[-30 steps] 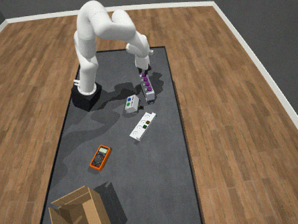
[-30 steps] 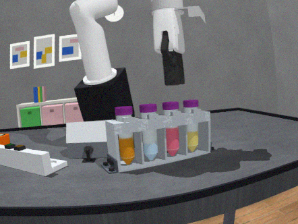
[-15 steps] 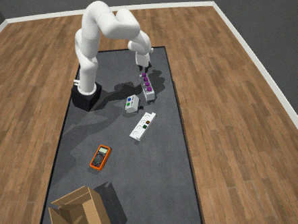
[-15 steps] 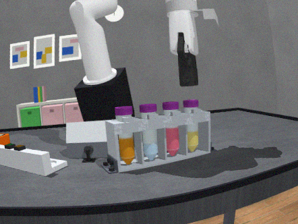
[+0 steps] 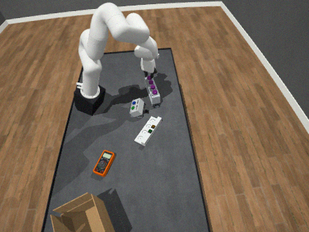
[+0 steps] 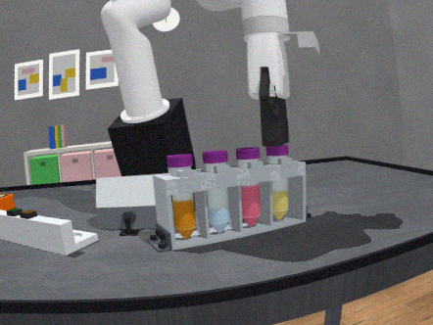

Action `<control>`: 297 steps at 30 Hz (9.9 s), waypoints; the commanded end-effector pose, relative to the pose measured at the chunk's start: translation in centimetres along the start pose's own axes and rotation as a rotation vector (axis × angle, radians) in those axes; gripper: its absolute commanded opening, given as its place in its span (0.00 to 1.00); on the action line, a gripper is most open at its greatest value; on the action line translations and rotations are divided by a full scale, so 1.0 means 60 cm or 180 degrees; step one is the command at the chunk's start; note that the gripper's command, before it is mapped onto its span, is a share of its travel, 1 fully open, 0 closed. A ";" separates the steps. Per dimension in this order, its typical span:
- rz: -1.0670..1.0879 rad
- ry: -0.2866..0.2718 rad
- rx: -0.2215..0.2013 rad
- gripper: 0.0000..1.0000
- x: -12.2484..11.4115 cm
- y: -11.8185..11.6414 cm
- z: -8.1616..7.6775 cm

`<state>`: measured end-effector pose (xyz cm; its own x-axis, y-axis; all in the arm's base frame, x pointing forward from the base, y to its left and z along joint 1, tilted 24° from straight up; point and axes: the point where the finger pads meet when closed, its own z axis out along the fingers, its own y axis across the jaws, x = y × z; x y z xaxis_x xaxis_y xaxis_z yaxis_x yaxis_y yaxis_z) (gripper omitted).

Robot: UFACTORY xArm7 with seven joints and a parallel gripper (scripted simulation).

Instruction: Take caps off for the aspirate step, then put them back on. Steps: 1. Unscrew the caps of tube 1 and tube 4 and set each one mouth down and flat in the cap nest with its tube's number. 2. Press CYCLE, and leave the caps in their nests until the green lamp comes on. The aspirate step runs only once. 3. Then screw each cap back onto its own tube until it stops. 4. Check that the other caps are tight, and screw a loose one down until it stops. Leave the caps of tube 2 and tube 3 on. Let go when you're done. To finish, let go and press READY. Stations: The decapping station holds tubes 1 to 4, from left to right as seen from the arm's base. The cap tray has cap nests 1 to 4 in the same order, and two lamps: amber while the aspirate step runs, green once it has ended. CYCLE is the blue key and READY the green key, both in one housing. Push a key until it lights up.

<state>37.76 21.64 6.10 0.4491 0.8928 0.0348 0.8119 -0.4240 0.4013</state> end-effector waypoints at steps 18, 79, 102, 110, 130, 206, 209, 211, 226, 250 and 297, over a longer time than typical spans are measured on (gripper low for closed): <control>0.0000 0.0027 -0.0014 0.46 0.006 0.002 0.014; -0.4182 0.0013 -0.0042 0.00 0.006 0.002 0.019; -0.5000 0.0009 -0.0032 0.46 0.006 0.002 0.019; -0.4205 0.0013 -0.0029 0.46 0.006 0.002 0.019; -0.1606 0.0025 -0.0010 0.46 0.006 0.002 0.019; -0.4960 0.0009 -0.0041 0.00 0.006 0.001 0.018; -0.5000 0.0009 -0.0032 0.00 0.006 0.001 0.018; -0.5000 0.0009 -0.0032 0.00 0.006 0.001 0.018; -0.5000 0.0009 -0.0032 0.46 0.006 0.001 0.018; -0.1605 0.0025 -0.0009 0.46 0.006 0.001 0.018; -0.1273 0.0023 -0.0019 0.00 0.006 0.001 0.017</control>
<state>38.28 21.55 5.01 0.2859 0.9575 -0.0379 0.8760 -0.2451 0.4154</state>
